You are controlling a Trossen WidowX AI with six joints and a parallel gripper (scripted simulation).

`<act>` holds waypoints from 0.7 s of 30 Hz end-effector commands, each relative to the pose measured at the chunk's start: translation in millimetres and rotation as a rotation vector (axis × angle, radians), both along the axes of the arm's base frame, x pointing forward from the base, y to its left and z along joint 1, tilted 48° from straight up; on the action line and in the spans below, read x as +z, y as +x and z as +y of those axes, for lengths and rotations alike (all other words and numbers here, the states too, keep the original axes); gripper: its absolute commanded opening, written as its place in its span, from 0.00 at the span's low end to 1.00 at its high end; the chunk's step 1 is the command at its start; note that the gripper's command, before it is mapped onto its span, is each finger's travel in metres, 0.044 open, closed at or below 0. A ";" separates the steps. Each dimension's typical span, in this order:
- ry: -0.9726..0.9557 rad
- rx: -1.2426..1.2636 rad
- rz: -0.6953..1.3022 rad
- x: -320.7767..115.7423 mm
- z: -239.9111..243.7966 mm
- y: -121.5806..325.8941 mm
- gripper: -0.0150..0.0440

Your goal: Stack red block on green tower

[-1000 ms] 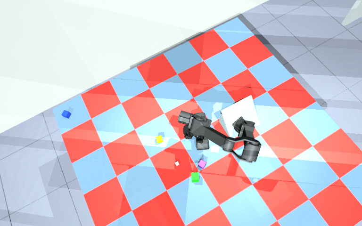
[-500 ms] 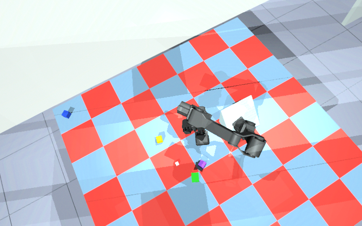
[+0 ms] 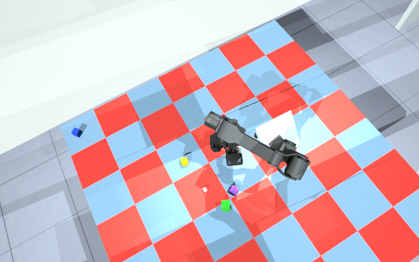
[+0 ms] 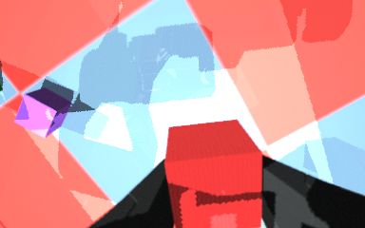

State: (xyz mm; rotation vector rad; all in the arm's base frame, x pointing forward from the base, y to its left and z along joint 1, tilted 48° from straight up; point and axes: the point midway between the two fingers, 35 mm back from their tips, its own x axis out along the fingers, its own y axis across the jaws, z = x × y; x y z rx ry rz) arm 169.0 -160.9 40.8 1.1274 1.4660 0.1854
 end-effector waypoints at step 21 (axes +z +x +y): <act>-0.011 -0.026 -0.014 88.7 44.3 114.3 0.25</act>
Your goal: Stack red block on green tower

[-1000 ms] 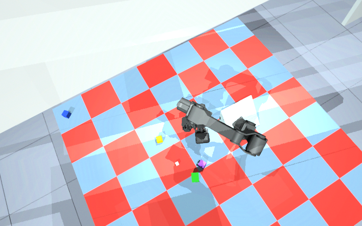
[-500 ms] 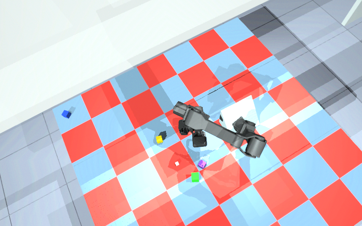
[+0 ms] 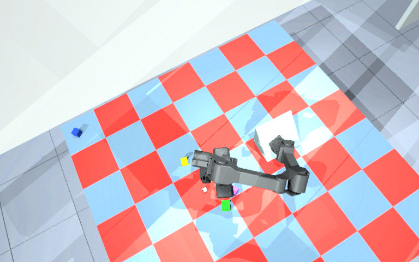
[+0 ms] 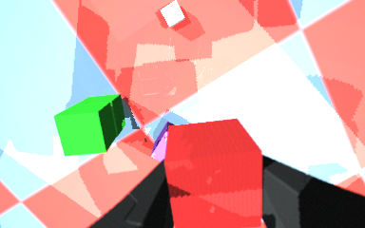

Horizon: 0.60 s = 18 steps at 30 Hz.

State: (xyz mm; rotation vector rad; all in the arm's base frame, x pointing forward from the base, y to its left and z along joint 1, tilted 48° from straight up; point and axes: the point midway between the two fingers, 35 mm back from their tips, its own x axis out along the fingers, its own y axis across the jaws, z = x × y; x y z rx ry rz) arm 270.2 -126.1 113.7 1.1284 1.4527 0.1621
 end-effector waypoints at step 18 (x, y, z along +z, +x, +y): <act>0.021 0.024 -0.005 44.0 63.5 51.9 0.25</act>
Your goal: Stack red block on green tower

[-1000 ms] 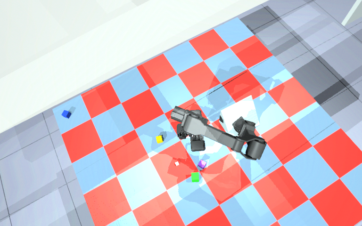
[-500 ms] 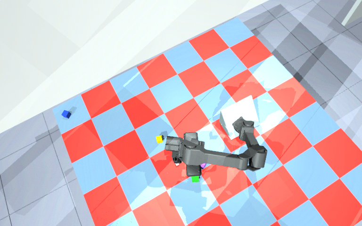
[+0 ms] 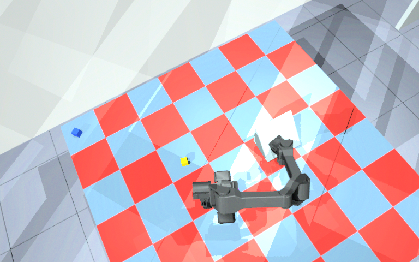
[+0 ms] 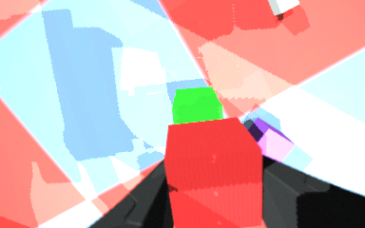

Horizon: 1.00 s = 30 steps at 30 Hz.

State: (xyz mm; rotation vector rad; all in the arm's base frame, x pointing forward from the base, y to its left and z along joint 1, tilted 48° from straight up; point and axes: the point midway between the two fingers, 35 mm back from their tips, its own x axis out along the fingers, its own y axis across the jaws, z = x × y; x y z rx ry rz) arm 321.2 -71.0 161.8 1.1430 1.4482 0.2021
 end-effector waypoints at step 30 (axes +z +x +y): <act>-0.014 0.017 0.014 -25.7 29.1 5.6 0.43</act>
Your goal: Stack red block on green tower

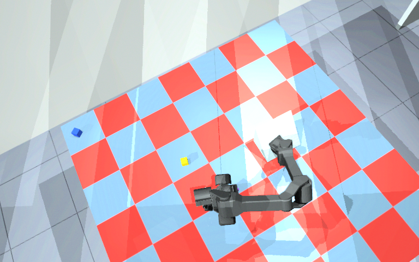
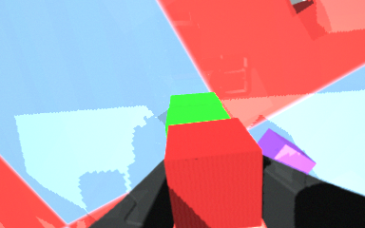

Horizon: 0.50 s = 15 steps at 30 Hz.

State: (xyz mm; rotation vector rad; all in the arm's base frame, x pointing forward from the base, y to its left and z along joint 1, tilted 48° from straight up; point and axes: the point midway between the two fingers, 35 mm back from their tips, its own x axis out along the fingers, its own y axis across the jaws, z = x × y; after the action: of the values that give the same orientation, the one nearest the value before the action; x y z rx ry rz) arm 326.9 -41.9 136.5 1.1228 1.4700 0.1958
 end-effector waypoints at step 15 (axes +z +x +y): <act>0.000 0.000 0.000 -0.4 0.1 0.0 1.00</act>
State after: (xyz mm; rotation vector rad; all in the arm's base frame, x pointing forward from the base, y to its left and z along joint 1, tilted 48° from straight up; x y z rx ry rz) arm 326.8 -41.7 136.4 1.1238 1.4704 0.1962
